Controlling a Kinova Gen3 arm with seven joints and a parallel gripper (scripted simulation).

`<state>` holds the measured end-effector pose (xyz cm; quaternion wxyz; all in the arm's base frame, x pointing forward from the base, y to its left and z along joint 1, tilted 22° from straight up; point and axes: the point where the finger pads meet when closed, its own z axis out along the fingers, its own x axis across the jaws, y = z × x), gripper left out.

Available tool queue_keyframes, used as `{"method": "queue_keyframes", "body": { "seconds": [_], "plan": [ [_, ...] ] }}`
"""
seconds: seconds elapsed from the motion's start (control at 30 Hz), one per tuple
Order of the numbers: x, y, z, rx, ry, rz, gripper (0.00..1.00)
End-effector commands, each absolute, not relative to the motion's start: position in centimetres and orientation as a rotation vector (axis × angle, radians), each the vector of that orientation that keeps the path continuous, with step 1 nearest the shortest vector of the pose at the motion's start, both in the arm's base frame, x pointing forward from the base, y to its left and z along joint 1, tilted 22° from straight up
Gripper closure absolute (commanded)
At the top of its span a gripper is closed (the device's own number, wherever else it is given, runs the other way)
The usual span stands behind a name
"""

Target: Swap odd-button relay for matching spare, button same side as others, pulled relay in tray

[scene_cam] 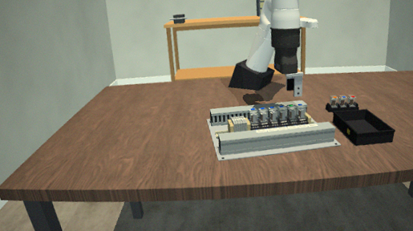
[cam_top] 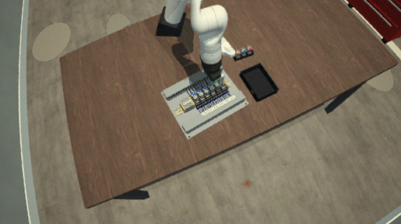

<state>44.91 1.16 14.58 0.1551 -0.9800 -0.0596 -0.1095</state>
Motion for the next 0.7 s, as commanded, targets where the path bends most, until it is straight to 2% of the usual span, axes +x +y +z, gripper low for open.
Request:
{"method": "queue_keyframes", "body": {
  "seconds": [0.0, 0.67],
  "plan": [
    [44.97, 0.97, 14.66, -2.808, -0.167, -0.317, 0.00],
    [44.99, 0.69, 14.74, -2.808, -0.167, -0.317, 0.00]
  ]
}}
